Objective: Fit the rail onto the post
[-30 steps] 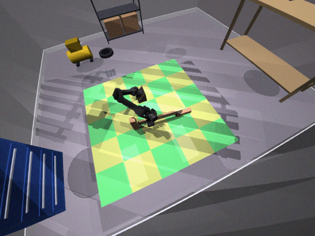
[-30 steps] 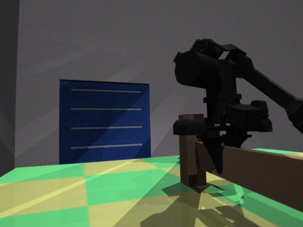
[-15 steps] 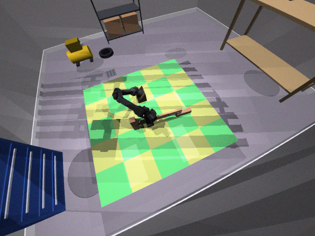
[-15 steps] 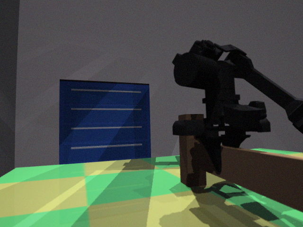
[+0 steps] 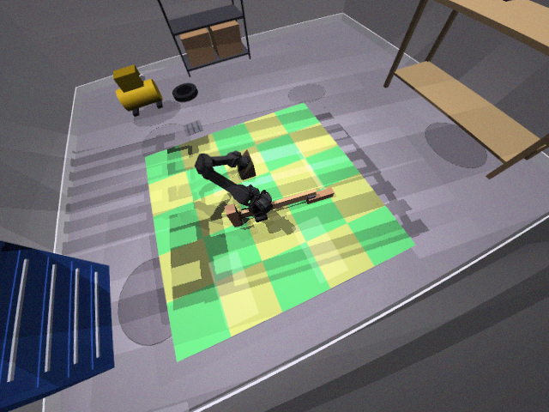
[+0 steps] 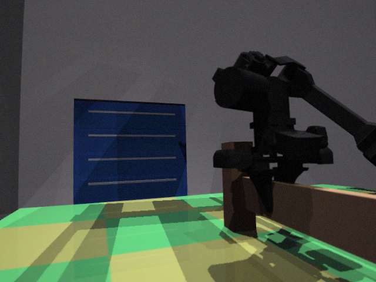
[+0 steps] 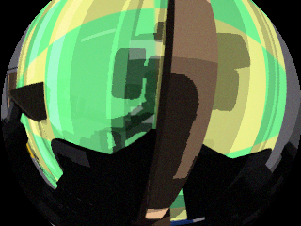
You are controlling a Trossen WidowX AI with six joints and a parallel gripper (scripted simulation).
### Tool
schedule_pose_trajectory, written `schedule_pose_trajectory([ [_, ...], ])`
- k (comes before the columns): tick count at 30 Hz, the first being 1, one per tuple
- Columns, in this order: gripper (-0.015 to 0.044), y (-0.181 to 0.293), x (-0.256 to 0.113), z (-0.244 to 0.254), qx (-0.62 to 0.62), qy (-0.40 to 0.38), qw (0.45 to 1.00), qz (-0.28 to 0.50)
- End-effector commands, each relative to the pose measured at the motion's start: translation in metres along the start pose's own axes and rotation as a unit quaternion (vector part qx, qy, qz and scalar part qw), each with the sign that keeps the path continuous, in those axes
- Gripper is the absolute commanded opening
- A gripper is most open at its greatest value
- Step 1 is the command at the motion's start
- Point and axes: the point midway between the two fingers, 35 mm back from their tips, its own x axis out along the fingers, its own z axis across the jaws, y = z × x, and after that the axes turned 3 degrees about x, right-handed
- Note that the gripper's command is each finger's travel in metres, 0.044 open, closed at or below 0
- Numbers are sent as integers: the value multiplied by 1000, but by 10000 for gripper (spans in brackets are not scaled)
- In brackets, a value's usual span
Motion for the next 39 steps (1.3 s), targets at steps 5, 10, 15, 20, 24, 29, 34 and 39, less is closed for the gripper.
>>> schedule_pose_trajectory([
  [5,0,3,0,0,-1,1,1000,0],
  [10,0,5,-1,-1,-1,1,1000,0],
  [15,0,6,-1,-1,-1,1,1000,0],
  [20,0,8,-1,-1,-1,1,1000,0],
  [24,0,9,-1,-1,-1,1,1000,0],
  [29,0,9,-1,-1,-1,1,1000,0],
  [34,131,5,-1,-1,0,0,1000,-3],
  [39,263,5,-1,-1,0,0,1000,-3],
])
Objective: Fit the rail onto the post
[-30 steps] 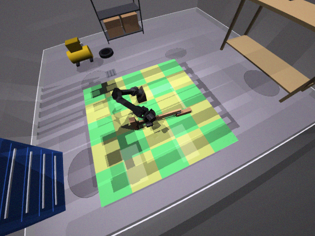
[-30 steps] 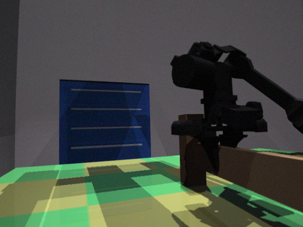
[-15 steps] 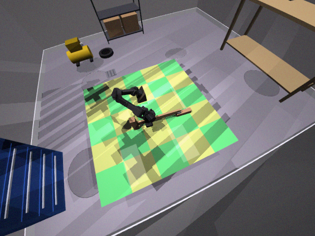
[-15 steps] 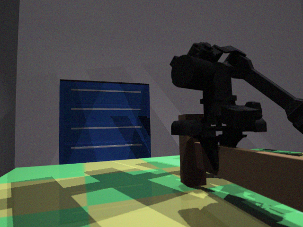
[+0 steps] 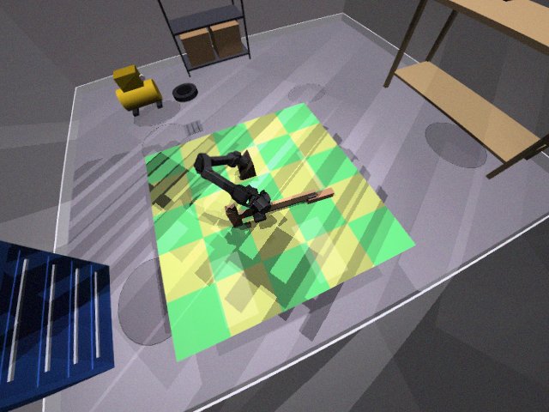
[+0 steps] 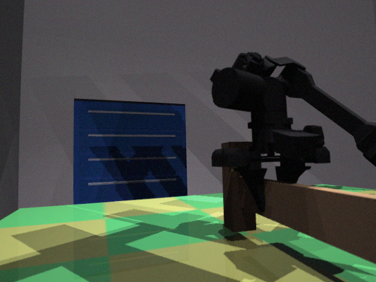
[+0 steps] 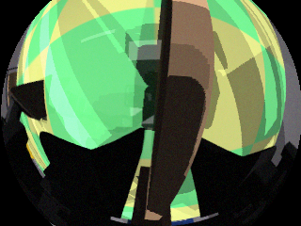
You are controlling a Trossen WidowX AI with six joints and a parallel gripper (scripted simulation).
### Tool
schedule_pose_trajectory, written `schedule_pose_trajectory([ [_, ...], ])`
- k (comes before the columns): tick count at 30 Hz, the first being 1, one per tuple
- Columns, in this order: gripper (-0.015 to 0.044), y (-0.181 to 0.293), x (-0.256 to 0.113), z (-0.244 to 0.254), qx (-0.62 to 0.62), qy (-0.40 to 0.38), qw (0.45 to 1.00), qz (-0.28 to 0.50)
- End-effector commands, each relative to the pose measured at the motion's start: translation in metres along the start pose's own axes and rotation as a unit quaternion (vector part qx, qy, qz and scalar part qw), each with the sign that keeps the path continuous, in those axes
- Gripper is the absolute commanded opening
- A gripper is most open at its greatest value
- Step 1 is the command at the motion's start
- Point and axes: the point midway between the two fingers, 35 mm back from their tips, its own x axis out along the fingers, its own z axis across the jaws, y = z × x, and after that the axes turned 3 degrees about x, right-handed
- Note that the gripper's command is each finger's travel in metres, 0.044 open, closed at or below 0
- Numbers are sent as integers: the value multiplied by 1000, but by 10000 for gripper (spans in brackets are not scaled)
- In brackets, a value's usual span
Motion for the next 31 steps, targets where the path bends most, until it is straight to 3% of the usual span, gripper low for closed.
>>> schedule_pose_trajectory([
  [1,289,0,0,0,0,0,1000,1],
  [7,440,0,0,0,0,0,1000,1],
  [13,440,-2,-2,0,0,0,1000,1],
  [18,440,-31,-30,2,-1,1,1000,2],
  [31,440,-31,-30,2,-1,1,1000,2],
])
